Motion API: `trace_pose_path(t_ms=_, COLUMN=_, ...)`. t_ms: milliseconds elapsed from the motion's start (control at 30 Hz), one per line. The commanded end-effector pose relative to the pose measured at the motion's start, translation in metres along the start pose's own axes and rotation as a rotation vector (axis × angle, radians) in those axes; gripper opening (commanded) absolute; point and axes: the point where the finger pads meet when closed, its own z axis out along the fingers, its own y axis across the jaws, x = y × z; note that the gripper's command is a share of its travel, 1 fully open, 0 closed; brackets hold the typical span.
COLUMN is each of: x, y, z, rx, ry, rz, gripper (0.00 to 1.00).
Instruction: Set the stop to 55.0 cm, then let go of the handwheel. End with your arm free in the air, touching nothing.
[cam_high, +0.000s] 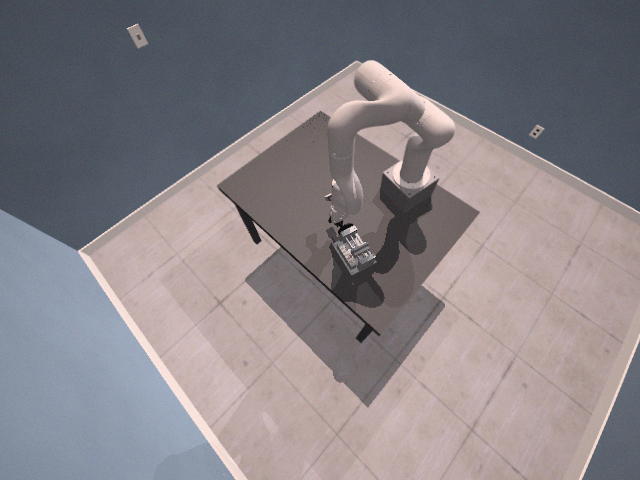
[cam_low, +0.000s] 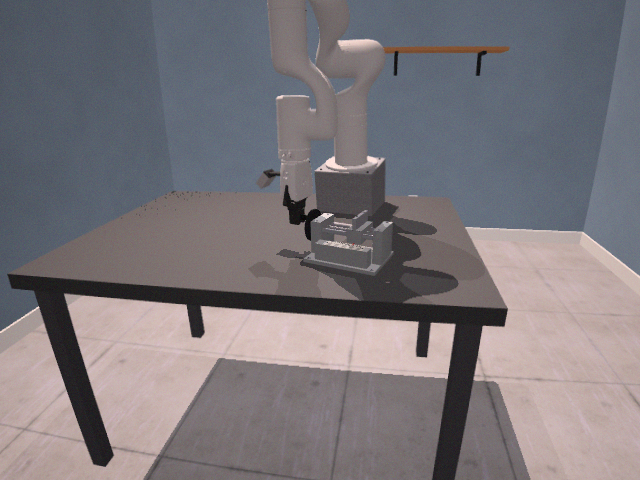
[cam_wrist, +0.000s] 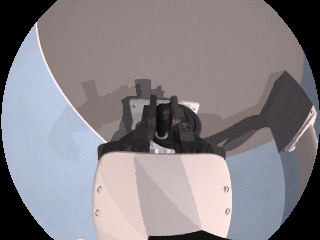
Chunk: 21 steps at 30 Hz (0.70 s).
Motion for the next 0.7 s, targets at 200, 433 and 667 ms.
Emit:
trace_pose_path(t_ms=200, x=0.000, y=-0.012, z=0.020, rx=-0.002, ry=-0.001, rz=0.000, gripper=0.06)
trace_pose_path(t_ms=433, x=0.000, y=-0.012, z=0.031, rx=-0.002, ry=-0.001, rz=0.000, gripper=0.06)
trace_pose_path(t_ms=667, x=0.000, y=-0.004, z=0.046, rx=-0.002, ry=-0.001, rz=0.000, gripper=0.06)
